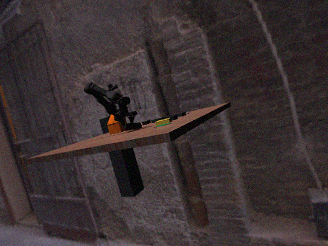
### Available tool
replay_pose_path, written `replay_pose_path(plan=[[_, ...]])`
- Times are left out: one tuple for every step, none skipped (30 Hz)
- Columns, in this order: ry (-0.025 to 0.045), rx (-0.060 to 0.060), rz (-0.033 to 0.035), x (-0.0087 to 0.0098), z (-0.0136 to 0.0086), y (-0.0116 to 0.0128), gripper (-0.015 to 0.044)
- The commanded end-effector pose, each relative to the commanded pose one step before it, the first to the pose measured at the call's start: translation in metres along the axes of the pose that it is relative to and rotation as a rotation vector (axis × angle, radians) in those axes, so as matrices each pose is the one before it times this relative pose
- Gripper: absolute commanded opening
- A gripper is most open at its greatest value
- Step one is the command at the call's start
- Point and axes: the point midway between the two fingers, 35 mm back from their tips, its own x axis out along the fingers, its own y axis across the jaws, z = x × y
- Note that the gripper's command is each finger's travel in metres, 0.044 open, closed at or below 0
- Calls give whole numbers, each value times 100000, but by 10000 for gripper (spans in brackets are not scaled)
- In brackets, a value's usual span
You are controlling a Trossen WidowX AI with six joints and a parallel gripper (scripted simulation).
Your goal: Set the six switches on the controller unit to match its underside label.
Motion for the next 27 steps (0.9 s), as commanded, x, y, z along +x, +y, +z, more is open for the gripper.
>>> replay_pose_path(plan=[[18,-129,458,-548,-239,114,335],[6,0,0,-74,-32,0,335],[6,0,0,-74,-33,0,335],[6,0,0,-74,-33,0,335],[6,0,0,-74,-34,0,335],[6,0,0,-74,-34,0,335],[6,0,0,-74,-34,0,335],[6,0,0,-74,-35,0,335],[6,0,0,-73,-36,0,335],[6,0,0,-73,-36,0,335],[6,0,0,-73,-37,0,335],[6,0,0,-72,-37,0,335],[6,0,0,-72,-37,0,335],[6,0,0,-72,-37,0,335],[6,0,0,-72,-38,0,335],[6,0,0,-71,-39,0,335],[6,0,0,-71,-39,0,335],[6,0,0,-71,-39,0,335],[6,0,0,-71,-40,0,335],[6,0,0,-71,-40,0,335],[6,0,0,-70,-41,0,335],[6,0,0,-70,-42,0,335],[6,0,0,-70,-42,0,335],[6,0,0,-70,-42,0,335],[6,0,0,-70,-42,0,335],[6,0,-1,-69,-43,0,335],[6,-1,-1,-69,-44,0,335]])
